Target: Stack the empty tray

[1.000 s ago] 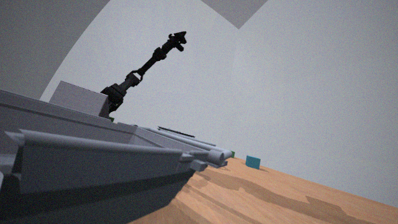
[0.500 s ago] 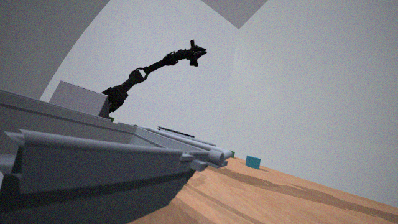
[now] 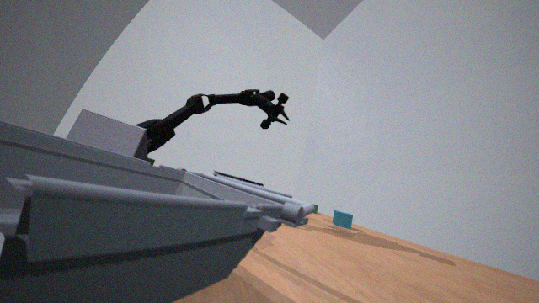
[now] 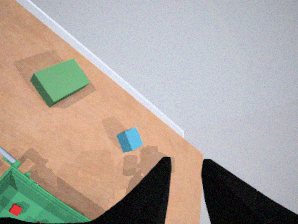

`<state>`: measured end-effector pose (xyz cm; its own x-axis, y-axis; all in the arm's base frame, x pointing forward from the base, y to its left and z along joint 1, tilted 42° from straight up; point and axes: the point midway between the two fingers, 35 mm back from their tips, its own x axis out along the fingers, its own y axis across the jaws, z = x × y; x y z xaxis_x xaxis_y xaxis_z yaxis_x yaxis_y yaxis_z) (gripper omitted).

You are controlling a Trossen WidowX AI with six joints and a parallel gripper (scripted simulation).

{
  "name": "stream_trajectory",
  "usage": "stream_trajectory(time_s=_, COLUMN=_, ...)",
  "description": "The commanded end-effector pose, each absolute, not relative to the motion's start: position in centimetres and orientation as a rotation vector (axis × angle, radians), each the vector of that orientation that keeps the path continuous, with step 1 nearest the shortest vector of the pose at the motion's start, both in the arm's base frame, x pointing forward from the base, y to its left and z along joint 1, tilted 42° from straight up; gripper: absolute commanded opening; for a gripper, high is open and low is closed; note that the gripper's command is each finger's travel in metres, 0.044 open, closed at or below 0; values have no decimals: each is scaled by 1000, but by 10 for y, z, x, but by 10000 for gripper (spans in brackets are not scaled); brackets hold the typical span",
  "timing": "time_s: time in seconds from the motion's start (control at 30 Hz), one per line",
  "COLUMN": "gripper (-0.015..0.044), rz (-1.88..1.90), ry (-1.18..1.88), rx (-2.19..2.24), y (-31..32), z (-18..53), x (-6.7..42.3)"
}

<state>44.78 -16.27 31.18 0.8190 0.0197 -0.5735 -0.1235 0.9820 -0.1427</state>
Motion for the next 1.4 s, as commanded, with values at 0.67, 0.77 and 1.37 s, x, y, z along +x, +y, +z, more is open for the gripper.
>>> stream_trajectory(time_s=0.67, gripper=88, rz=429, ry=1530, rx=715, y=77, z=182, x=400)
stream_trajectory(time_s=0.77, gripper=88, rz=428, ry=1530, rx=715, y=79, z=179, x=401)
stream_trajectory(time_s=1.37, gripper=88, rz=431, ry=1529, rx=717, y=116, z=138, x=402)
